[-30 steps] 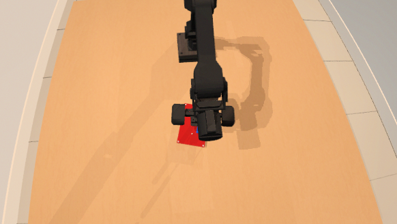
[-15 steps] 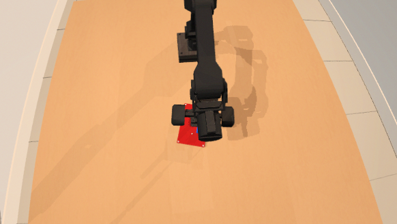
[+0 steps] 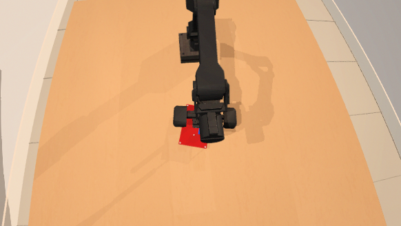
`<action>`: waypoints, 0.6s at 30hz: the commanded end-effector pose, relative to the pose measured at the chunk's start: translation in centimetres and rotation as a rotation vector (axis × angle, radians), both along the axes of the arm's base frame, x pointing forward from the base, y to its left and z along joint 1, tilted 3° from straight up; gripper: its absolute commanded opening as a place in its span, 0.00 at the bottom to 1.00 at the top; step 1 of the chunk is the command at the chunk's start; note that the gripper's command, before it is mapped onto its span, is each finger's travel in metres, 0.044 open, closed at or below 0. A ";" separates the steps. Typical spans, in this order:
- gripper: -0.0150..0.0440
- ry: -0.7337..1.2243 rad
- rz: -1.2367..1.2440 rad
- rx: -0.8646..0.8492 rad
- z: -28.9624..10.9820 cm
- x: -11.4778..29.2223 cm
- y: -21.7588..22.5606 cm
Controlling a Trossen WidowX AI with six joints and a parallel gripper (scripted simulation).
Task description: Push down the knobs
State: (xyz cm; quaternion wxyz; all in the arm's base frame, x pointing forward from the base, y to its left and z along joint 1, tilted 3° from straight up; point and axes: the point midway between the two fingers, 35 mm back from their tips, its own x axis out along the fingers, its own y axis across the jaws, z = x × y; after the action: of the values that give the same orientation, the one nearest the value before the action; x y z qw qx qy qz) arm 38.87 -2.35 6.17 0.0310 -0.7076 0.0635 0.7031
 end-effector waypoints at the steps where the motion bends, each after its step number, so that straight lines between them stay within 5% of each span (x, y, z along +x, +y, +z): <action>1: 0.25 0.006 0.003 0.004 0.0 -0.1 0.1; 18: 0.25 0.006 0.003 0.004 -0.3 -0.1 0.0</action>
State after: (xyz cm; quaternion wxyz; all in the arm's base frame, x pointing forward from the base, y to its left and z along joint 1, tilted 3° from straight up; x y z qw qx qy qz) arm 38.80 -2.35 6.13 0.0310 -0.7067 0.0634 0.7039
